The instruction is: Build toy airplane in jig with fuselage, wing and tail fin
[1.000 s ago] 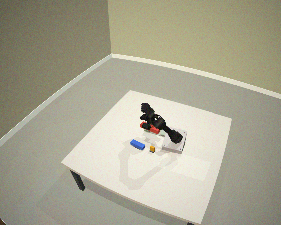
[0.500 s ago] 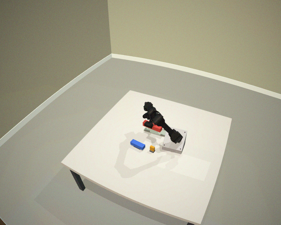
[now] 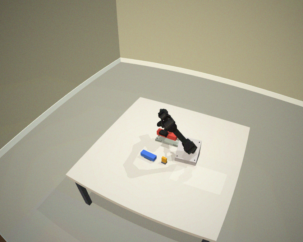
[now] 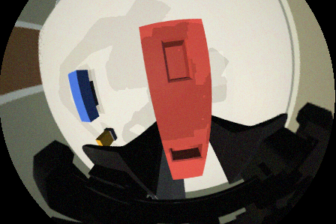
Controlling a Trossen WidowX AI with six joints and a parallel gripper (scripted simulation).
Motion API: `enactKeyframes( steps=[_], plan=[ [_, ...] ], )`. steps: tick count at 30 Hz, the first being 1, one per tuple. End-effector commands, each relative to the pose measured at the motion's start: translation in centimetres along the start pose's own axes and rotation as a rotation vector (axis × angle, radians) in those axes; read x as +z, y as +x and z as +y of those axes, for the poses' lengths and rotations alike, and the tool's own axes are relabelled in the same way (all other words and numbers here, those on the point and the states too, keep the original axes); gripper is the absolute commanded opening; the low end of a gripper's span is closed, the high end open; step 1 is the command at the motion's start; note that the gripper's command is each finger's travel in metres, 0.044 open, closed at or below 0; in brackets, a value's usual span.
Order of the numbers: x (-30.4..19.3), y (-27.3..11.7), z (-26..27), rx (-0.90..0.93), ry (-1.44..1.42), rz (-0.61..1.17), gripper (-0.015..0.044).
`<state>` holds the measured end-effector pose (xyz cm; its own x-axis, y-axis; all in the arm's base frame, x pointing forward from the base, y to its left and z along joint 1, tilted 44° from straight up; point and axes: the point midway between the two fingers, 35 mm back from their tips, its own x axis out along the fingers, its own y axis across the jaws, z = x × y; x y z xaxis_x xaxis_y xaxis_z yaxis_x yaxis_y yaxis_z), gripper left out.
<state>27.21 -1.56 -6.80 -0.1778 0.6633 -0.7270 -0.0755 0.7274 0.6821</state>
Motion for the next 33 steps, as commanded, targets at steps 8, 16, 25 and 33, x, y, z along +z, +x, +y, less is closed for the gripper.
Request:
enactKeyframes(
  steps=[8,16,25,33],
  plan=[
    [-0.5,1.4,-3.1,-0.007,-0.042,-0.005,0.0000],
    [-0.7,1.9,-3.9,-0.005,-0.053,-0.006,0.0079],
    [-0.7,1.9,-3.9,-0.005,-0.053,-0.006,0.0195],
    [-0.7,1.9,-3.9,-0.005,-0.053,-0.006,0.0195]
  ],
)
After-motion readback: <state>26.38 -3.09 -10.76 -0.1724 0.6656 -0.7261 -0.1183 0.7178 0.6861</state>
